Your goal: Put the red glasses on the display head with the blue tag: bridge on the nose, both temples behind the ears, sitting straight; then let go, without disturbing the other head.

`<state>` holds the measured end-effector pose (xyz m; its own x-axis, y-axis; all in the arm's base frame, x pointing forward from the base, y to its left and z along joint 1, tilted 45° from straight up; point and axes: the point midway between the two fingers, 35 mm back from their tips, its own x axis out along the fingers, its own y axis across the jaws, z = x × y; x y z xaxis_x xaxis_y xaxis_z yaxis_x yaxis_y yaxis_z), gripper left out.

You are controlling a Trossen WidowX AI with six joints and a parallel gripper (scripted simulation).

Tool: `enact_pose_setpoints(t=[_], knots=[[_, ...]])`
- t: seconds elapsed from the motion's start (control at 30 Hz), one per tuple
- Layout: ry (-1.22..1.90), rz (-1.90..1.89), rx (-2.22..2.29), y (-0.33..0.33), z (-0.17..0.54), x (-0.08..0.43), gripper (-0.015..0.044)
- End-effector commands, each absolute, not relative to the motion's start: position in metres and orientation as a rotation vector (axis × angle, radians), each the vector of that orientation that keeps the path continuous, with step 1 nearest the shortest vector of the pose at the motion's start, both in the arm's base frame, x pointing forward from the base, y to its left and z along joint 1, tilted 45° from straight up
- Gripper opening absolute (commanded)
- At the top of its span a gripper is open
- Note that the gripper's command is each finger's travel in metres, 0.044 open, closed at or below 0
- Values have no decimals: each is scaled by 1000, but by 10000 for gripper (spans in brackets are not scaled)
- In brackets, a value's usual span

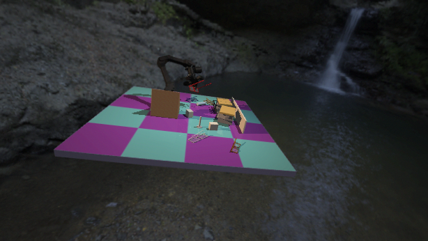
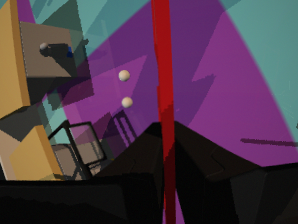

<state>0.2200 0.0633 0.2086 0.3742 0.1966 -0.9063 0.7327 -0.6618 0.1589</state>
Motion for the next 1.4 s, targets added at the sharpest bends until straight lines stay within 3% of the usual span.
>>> enact_pose_setpoints(t=[0.0,0.67,1.37], knots=[[877,-1297,2019,60,194,229,0],[1331,-1280,1838,28,125,260,0],[1679,-964,1951,-17,62,271,0]])
